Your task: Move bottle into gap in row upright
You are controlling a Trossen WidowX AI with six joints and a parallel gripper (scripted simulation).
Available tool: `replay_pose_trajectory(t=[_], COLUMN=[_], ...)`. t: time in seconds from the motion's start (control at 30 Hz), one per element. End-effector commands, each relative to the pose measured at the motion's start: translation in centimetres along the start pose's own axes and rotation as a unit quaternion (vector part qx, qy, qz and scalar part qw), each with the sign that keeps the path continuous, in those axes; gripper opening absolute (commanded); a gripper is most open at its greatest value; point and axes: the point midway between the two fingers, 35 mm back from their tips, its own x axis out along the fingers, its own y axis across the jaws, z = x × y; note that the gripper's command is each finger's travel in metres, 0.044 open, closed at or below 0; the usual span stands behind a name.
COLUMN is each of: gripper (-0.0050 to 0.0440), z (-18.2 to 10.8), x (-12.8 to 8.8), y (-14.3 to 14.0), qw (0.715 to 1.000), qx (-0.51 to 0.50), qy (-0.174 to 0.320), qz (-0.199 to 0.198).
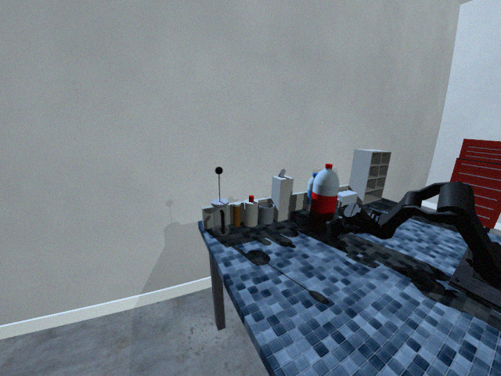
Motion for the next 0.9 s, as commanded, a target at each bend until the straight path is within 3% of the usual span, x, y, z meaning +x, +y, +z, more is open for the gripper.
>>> replay_pose_trajectory(t=[0.0,0.87], gripper=[-0.0050,-0.0050], z=[0.57,0.81], x=[0.35,0.85], y=[0.61,0.64], qw=[1.000,1.000], qx=[-0.004,-0.004], qy=[-0.005,-0.005], qz=[0.008,0.008])
